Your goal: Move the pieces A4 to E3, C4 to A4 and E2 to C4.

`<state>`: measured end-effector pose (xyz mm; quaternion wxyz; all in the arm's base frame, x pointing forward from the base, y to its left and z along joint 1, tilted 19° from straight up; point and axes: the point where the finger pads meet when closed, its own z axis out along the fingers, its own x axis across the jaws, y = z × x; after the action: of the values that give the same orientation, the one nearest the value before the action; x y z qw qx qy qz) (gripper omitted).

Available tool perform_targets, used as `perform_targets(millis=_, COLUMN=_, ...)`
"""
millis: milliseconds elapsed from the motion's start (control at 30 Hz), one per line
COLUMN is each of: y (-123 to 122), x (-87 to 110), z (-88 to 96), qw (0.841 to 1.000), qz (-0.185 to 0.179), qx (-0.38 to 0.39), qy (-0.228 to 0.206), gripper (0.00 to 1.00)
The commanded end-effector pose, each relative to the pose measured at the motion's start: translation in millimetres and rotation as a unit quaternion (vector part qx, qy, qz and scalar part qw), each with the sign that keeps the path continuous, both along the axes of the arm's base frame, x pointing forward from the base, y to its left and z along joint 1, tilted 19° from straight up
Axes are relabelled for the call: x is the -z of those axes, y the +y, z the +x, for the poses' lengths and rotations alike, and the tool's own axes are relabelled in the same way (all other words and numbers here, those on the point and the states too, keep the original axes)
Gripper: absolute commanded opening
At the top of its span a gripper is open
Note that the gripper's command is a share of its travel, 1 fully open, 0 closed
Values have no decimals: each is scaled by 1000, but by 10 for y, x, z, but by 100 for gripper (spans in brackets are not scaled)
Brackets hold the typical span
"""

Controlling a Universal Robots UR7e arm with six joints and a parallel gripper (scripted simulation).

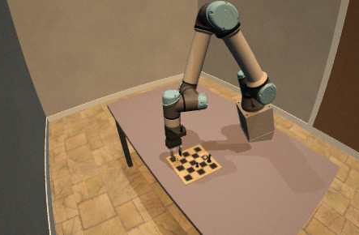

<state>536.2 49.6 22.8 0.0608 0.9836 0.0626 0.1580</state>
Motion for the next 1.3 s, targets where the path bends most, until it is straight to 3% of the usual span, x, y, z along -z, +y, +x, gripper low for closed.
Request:
perform_targets(millis=0, y=37, x=-239, z=-91, qw=1000, qz=0, qx=0, qy=3, gripper=79)
perform_targets(millis=333, y=64, x=-578, z=-178, qw=1000, qz=0, qx=0, qy=1, gripper=79)
perform_targets(millis=533, y=63, x=-584, z=-191, qw=1000, qz=0, qx=0, qy=1, gripper=79)
perform_targets(millis=567, y=64, x=-582, z=-194, qw=1000, qz=0, qx=0, qy=2, gripper=100)
perform_targets(millis=1267, y=70, x=-564, z=-211, qw=1000, qz=0, qx=-1, qy=3, gripper=100)
